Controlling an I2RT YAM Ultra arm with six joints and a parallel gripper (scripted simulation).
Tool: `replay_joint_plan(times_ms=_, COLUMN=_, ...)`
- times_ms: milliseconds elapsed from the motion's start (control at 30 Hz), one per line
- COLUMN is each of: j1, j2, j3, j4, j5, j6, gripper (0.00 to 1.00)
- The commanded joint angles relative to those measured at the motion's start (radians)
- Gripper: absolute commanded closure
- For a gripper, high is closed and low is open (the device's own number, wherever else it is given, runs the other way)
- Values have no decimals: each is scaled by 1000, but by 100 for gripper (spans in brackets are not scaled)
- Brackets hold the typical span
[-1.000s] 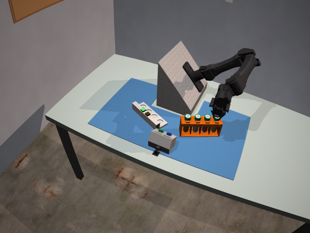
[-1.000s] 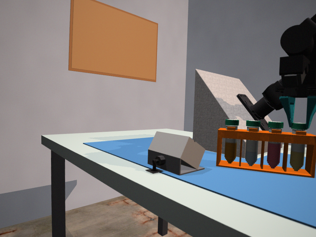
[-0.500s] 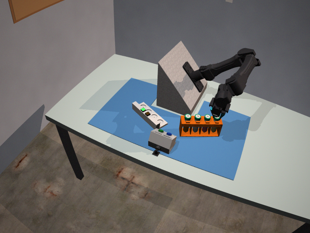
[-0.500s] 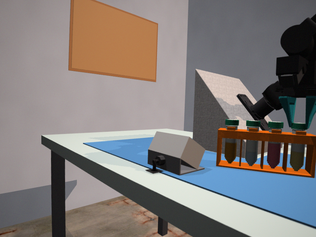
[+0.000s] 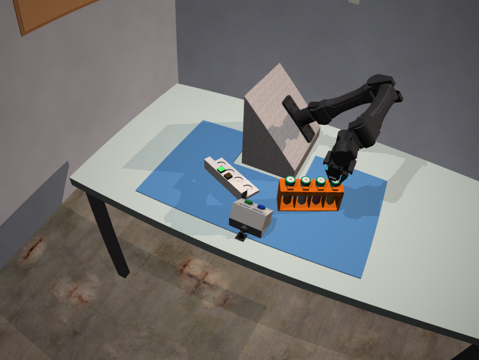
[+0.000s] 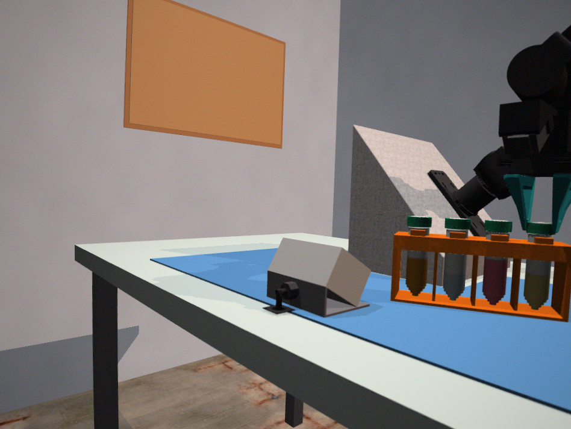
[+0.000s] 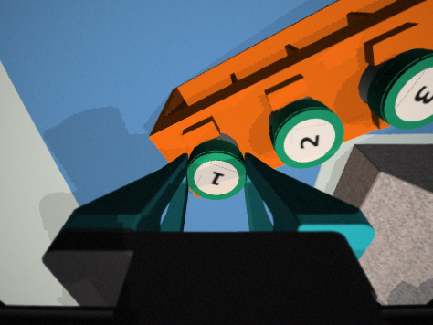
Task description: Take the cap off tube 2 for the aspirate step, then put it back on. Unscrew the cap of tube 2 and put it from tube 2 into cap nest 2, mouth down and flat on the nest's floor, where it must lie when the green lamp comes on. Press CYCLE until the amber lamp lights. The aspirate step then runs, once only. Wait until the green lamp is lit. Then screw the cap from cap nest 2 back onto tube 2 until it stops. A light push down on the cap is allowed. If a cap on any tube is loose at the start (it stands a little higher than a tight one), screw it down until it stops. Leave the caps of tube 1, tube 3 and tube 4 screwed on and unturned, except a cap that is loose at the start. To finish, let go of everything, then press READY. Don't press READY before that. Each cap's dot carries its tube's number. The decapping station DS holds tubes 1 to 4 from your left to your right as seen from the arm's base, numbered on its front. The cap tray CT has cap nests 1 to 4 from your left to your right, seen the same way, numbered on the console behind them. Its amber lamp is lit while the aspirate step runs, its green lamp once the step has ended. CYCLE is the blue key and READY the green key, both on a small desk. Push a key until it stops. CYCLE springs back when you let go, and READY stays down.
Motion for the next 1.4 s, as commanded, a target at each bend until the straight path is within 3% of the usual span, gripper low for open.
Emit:
replay_joint_plan(times_ms=0, j1=-6, j2=-3, j3=3, j4=-4, j5=-2, j6=85, gripper=100)
replay_joint_plan(times_ms=300, j1=-6, j2=-3, j3=3, j4=-4, j5=-2, j6=85, gripper=100)
replay_joint_plan(times_ms=333, j1=-5, j2=-3, j3=2, j4=-3, j5=-2, j6=86, gripper=51)
replay_joint_plan(times_ms=667, j1=-5, j2=-3, j3=2, j4=-3, j5=-2, j6=86, gripper=51)
replay_joint_plan(times_ms=800, j1=-23, j2=-1, j3=20, j4=-39, j5=-4, j6=60, gripper=51)
replay_joint_plan(times_ms=1233, j1=-137, j2=28, j3=148, j4=-272, j5=-7, j6=-116, gripper=51)
replay_joint_plan(times_ms=1367, j1=-138, j2=28, j3=150, j4=-275, j5=-7, j6=-118, gripper=51)
